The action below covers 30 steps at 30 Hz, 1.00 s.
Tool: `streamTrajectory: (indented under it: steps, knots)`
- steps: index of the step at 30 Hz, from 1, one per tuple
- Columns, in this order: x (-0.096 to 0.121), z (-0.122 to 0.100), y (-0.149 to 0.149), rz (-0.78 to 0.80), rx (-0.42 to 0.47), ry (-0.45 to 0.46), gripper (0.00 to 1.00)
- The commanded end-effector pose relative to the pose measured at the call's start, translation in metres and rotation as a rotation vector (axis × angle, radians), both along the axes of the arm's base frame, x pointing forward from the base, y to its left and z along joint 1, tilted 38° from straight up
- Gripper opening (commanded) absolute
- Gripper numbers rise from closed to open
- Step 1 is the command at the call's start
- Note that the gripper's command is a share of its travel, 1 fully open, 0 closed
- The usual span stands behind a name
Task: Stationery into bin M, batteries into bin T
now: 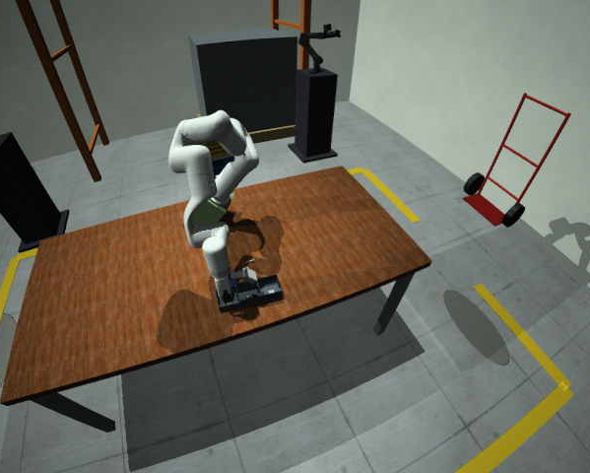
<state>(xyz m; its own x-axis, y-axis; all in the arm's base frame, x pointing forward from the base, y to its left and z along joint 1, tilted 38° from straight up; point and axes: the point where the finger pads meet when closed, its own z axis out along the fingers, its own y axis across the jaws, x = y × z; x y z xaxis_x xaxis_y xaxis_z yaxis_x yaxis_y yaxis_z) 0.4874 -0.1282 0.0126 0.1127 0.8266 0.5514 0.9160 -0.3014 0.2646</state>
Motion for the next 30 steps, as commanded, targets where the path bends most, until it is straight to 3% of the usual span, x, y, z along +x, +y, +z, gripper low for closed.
streamTrajectory:
  steps: [1,24,30]
  knots:
    - [0.001,0.001,-0.002,-0.002,-0.002,-0.002,0.23]
    - [-0.01,0.023,-0.015,-0.002,-0.002,-0.002,0.23]
    - [-0.019,0.041,-0.026,-0.002,-0.002,-0.002,0.23]
